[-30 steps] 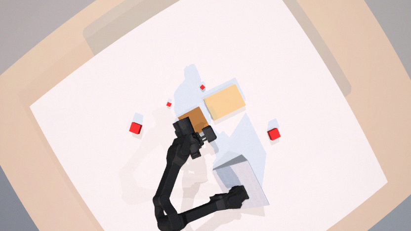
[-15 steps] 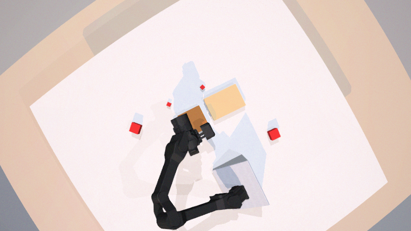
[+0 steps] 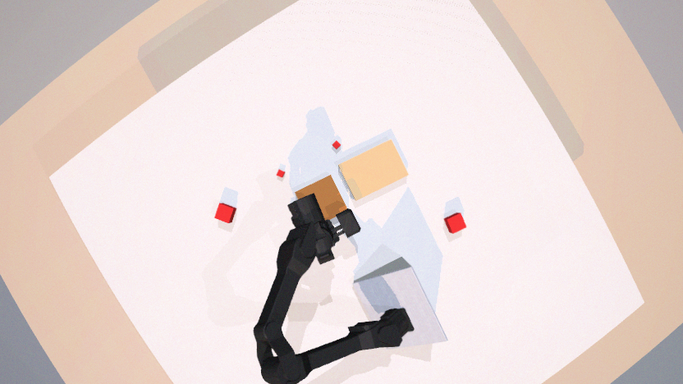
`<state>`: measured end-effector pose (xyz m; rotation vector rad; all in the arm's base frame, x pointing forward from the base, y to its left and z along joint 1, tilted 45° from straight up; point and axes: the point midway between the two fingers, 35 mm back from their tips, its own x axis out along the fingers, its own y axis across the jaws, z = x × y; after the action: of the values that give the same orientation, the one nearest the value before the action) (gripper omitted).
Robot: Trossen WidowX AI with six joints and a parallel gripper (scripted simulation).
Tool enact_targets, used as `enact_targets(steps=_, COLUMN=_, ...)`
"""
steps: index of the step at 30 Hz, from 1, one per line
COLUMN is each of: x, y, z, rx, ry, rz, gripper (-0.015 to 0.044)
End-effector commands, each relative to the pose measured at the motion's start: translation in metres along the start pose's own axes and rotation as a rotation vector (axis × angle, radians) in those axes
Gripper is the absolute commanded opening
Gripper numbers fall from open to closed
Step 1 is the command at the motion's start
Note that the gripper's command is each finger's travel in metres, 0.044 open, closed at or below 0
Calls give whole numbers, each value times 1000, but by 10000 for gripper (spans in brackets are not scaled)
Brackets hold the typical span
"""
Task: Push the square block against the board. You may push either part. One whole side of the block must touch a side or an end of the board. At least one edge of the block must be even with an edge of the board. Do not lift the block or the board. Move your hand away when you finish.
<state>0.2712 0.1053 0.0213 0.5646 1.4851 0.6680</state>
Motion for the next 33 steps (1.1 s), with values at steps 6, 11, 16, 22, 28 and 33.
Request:
enact_targets(steps=6, x=0, y=1, z=-15, rx=-4, ry=-3, rz=4, gripper=0)
enact_targets(steps=11, x=0, y=1, z=-24, rx=-4, ry=-3, rz=4, gripper=0)
enact_targets(steps=16, x=1, y=1, z=-31, rx=-3, ry=-3, rz=4, gripper=0)
enact_targets(steps=22, x=-45, y=-1, z=-28, rx=-2, ry=-2, rz=1, gripper=0)
enact_targets(steps=28, x=-54, y=0, z=-29, rx=-4, ry=-3, rz=3, gripper=0)
enact_targets(steps=33, x=-53, y=-22, z=-12, rx=16, ry=-6, rz=2, gripper=0)
